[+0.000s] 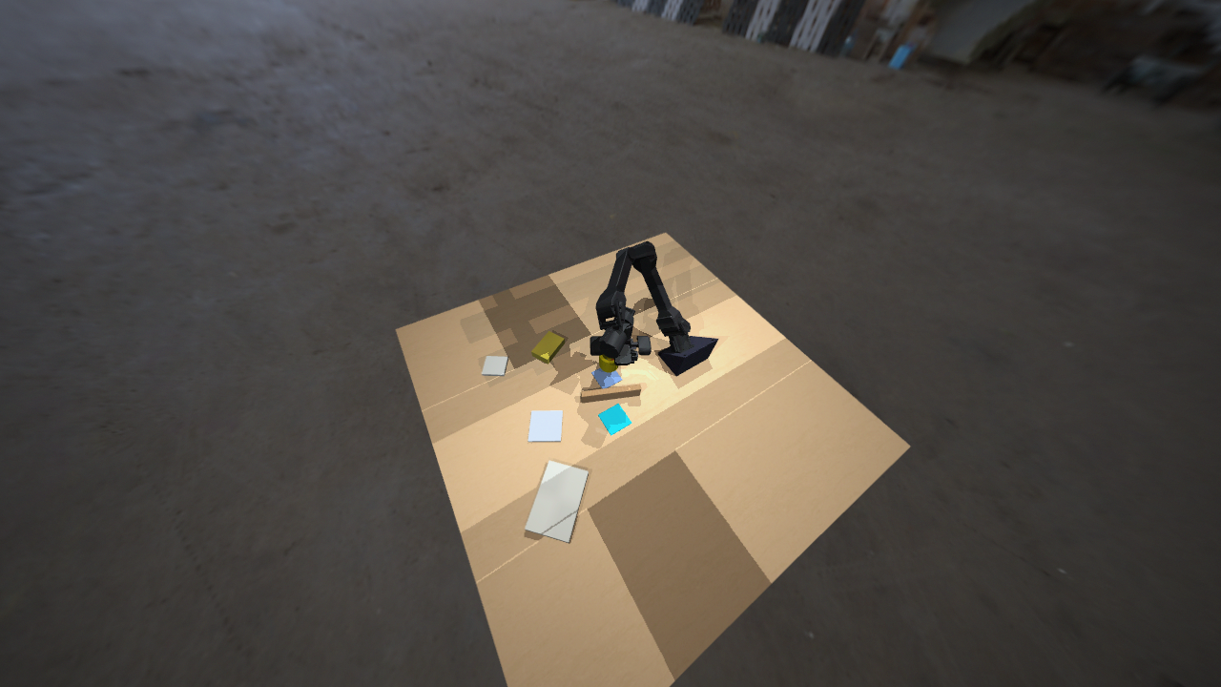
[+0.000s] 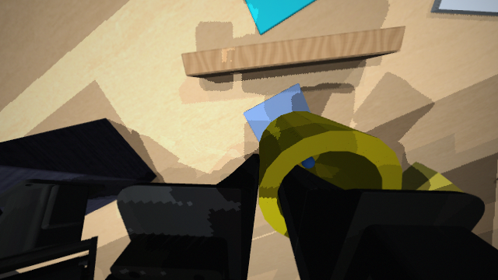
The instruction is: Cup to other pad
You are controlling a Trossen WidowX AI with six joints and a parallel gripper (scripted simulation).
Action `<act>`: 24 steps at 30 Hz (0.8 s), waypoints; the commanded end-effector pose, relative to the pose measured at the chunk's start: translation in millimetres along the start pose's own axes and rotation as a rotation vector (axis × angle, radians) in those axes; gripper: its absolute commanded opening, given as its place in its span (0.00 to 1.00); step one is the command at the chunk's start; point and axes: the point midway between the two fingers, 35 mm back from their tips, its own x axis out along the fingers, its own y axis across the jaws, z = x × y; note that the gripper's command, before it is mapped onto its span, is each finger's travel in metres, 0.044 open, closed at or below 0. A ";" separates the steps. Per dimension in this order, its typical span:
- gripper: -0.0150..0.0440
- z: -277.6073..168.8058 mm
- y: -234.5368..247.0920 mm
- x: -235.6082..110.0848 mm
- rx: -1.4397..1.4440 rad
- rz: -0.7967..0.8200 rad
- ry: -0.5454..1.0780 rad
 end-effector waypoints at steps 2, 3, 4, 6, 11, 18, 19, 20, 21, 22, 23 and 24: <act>0.25 0.1 -0.2 0.6 0.000 0.000 0.000; 0.25 0.1 -0.2 0.6 0.000 0.000 0.000; 0.25 0.1 -0.2 0.6 0.000 0.000 0.000; 0.25 0.1 -0.2 0.6 0.000 0.000 0.000; 0.25 0.1 -0.2 0.6 0.000 0.000 0.000; 0.25 3.2 0.0 0.4 0.001 0.000 -0.001; 0.25 4.7 0.1 0.3 0.001 0.001 -0.001; 0.25 6.5 0.2 0.2 0.002 0.001 -0.001; 0.25 8.4 0.4 0.0 0.003 0.001 -0.001; 0.25 10.4 0.6 -0.1 0.003 0.001 -0.002; 0.25 12.4 0.8 -0.2 0.004 0.001 -0.002; 0.25 14.3 1.0 -0.3 0.004 0.001 -0.002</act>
